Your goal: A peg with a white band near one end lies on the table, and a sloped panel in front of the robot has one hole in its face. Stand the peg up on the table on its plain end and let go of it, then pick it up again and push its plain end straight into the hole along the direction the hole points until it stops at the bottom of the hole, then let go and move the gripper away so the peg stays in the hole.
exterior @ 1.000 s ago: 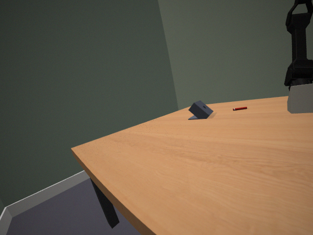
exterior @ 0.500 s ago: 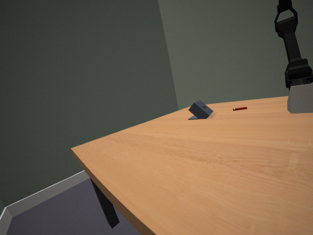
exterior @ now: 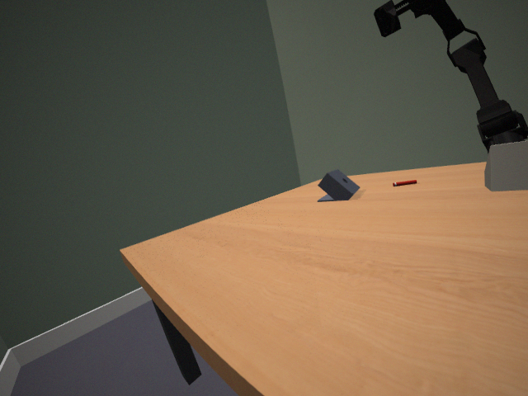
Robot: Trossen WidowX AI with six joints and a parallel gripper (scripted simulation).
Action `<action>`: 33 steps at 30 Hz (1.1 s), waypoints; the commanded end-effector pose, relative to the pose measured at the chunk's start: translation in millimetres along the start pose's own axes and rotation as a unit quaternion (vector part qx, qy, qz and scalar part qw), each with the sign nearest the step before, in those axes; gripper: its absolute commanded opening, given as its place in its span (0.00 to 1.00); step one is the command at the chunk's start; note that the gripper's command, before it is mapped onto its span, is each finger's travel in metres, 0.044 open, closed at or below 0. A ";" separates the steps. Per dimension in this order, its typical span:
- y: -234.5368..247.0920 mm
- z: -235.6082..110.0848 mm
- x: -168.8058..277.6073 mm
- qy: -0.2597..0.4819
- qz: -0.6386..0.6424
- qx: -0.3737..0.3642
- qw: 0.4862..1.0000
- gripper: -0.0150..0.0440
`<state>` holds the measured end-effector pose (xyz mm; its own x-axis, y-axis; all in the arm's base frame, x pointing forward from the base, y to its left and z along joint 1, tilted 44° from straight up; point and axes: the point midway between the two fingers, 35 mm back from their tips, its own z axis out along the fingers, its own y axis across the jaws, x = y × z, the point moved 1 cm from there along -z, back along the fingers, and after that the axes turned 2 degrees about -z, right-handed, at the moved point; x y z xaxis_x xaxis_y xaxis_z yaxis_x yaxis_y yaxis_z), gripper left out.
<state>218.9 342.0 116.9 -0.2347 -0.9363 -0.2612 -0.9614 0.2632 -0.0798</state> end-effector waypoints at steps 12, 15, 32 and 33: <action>-128.3 -16.2 131.3 0.139 0.182 0.133 0.964 1.00; -145.1 -22.8 161.8 0.169 0.215 0.154 0.950 1.00; -179.4 -77.8 343.5 0.355 0.378 0.230 0.824 1.00; -178.2 -81.8 353.9 0.366 0.386 0.232 0.814 1.00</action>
<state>310.1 -17.6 112.8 -0.8993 -0.3972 0.1829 -0.4319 0.7409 -0.5144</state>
